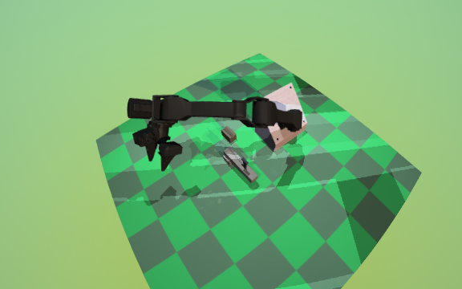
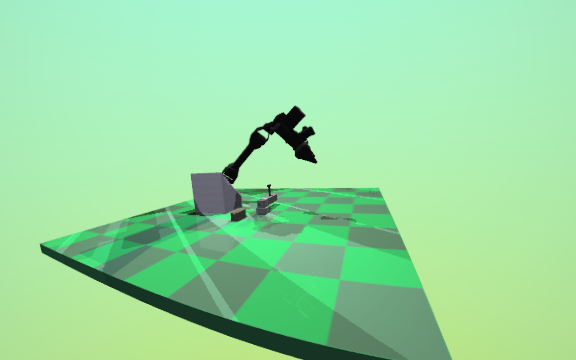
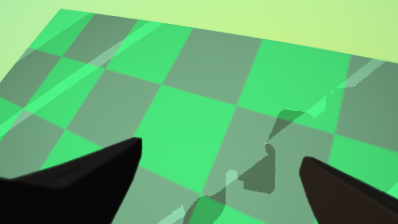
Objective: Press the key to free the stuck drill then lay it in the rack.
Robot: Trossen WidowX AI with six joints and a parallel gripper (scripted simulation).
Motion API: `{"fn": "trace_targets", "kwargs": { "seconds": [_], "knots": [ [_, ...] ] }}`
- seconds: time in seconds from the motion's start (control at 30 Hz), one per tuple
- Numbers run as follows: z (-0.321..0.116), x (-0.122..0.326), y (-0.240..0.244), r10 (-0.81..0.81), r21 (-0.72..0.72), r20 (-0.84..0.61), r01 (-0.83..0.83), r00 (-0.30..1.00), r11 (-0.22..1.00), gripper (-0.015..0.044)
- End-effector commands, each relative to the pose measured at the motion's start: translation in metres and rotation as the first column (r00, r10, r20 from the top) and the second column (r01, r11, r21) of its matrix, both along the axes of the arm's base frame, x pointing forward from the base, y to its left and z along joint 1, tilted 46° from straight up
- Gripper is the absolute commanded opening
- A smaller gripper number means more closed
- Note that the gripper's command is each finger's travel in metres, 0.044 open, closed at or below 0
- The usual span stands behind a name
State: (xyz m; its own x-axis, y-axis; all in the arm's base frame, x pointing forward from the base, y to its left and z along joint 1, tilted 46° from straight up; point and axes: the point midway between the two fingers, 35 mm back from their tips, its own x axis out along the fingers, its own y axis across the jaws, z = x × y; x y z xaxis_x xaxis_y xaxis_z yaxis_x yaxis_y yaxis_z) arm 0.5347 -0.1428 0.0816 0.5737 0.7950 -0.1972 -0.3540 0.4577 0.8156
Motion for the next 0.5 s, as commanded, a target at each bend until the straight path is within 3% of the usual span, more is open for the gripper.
{"fn": "trace_targets", "kwargs": {
  "seconds": [0.0,0.27,0.47],
  "knots": [
    [0.0,0.0,0.0,0.0,0.0,0.0,0.0,1.0,1.0,0.0374],
    [0.0,-0.001,0.001,0.0,-0.003,-0.004,0.0,1.0,1.0,0.0164],
    [0.005,-0.04,0.039,0.014,-0.095,-0.149,-0.028,0.989,0.995,0.0006]
  ]
}}
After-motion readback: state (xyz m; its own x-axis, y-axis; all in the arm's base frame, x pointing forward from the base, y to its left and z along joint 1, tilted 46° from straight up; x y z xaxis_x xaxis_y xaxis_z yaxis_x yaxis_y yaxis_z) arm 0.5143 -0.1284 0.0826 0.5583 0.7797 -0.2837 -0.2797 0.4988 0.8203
